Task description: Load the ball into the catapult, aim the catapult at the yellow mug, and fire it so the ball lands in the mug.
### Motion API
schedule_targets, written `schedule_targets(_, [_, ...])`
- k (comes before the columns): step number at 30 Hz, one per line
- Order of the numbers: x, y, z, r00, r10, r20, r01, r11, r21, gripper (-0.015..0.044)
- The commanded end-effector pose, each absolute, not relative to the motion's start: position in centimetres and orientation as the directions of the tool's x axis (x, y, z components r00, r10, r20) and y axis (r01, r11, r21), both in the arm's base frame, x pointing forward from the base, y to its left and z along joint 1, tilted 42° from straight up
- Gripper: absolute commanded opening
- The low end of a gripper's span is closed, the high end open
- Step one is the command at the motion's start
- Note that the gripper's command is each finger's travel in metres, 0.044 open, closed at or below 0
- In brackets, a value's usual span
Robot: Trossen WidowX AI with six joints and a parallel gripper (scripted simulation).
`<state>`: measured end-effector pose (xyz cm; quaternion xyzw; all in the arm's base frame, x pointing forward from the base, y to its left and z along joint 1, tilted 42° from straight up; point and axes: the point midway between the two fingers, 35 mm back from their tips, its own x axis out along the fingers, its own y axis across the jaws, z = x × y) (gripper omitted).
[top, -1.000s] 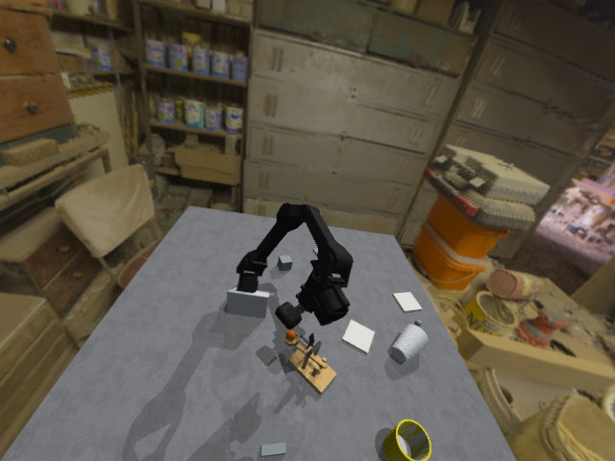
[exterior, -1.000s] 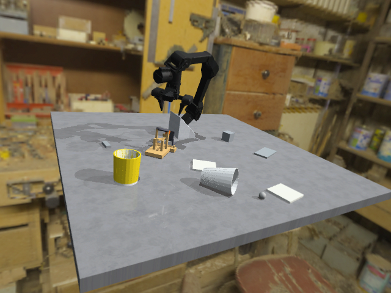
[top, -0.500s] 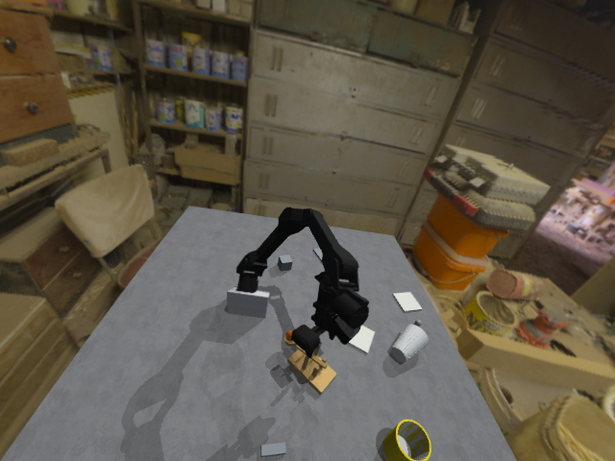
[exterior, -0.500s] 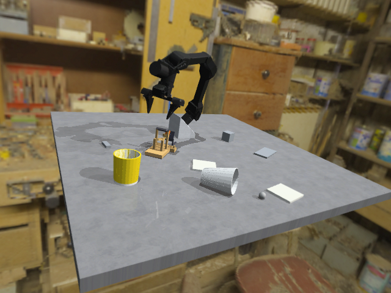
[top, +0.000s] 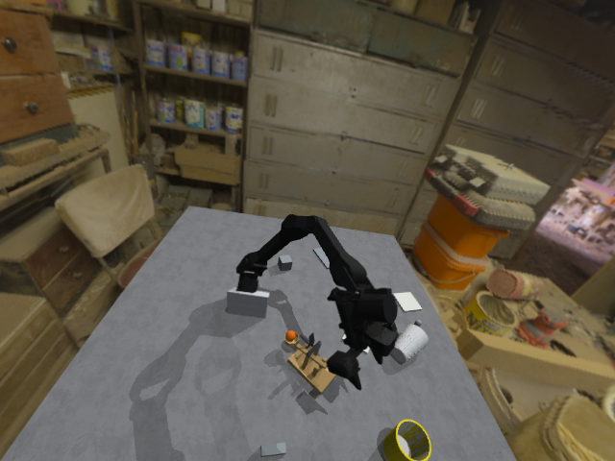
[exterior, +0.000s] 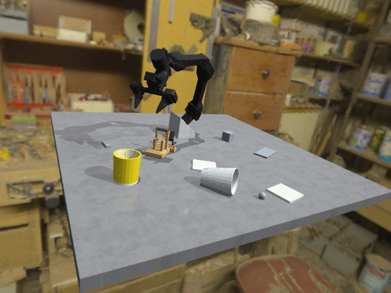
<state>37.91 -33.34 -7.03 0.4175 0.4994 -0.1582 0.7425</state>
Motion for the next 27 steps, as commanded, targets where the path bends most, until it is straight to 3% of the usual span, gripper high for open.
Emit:
schedule_targets(1, [40.2,-35.0,-6.4,0.539,0.124,-0.833,0.631,0.596,0.497,0.044])
schedule_targets(6, [42.5,-36.6,-5.6,0.624,0.069,-0.779,0.602,0.593,0.535,0.044])
schedule_targets(25, [43.6,-37.3,-6.3,0.622,0.069,-0.78,0.603,0.593,0.534,0.044])
schedule_targets(27, [43.6,-37.3,-6.3,0.622,0.069,-0.78,0.603,0.593,0.534,0.0387])
